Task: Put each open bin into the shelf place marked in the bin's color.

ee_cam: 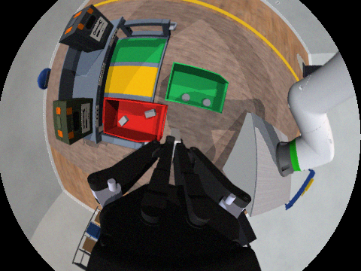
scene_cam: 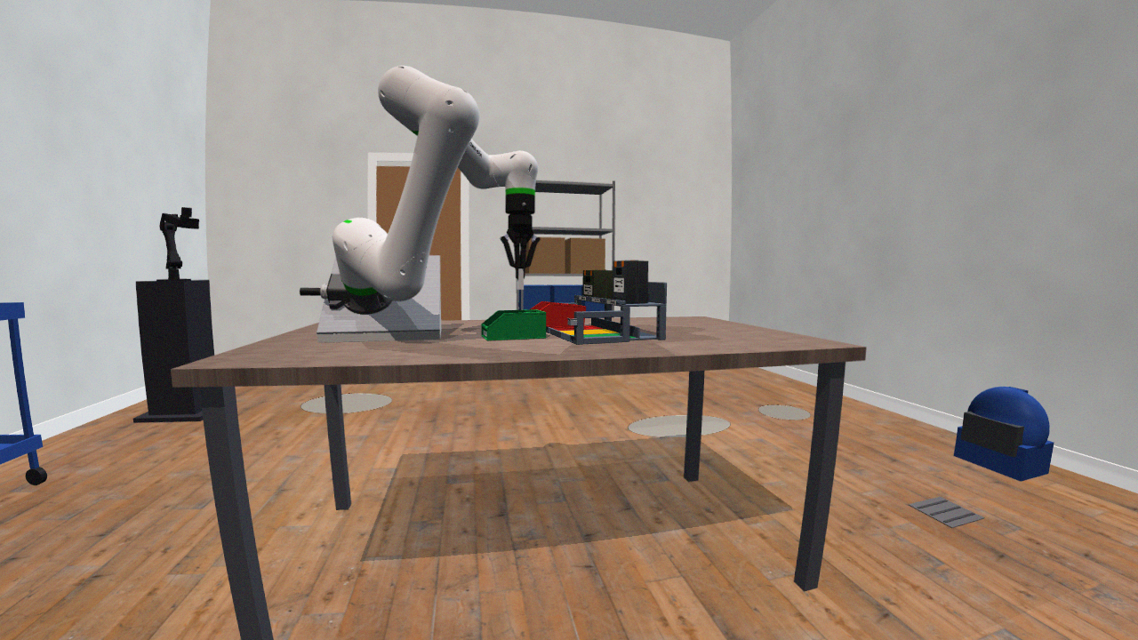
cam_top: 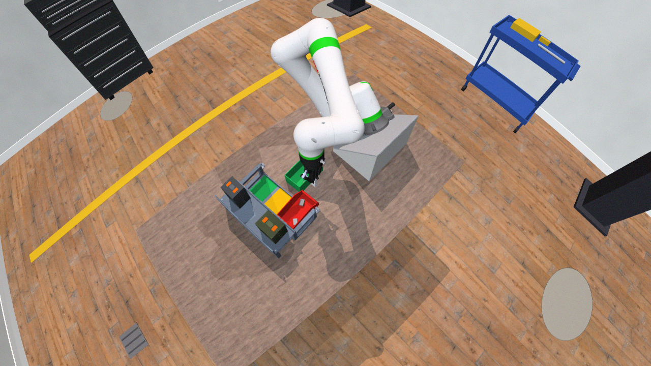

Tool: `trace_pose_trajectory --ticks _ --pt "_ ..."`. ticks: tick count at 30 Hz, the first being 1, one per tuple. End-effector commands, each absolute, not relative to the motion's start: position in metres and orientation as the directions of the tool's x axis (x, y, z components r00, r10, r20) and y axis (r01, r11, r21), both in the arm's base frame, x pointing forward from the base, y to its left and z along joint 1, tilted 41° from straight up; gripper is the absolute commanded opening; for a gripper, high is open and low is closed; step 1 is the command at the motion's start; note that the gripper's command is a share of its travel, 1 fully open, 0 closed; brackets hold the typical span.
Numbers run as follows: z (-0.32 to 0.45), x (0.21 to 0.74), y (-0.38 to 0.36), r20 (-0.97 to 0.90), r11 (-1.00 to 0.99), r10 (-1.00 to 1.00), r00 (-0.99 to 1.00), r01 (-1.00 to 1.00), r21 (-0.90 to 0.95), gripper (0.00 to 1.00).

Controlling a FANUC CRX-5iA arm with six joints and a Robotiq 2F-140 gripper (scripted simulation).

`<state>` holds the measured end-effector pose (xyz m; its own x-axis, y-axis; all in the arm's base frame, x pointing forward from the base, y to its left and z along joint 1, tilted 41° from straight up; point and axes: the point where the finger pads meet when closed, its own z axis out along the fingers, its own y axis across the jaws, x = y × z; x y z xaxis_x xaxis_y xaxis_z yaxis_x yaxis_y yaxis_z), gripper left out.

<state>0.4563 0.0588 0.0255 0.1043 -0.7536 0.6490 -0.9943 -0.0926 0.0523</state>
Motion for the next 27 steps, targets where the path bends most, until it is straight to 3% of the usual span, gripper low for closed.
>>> trace_pose_trajectory --ticks 1,27 --pt "0.026 0.456 0.059 0.649 -0.093 -0.754 0.104 -0.994 0.052 0.0" --pt "0.003 0.457 0.04 0.649 -0.093 -0.754 0.104 -0.994 0.052 0.0"
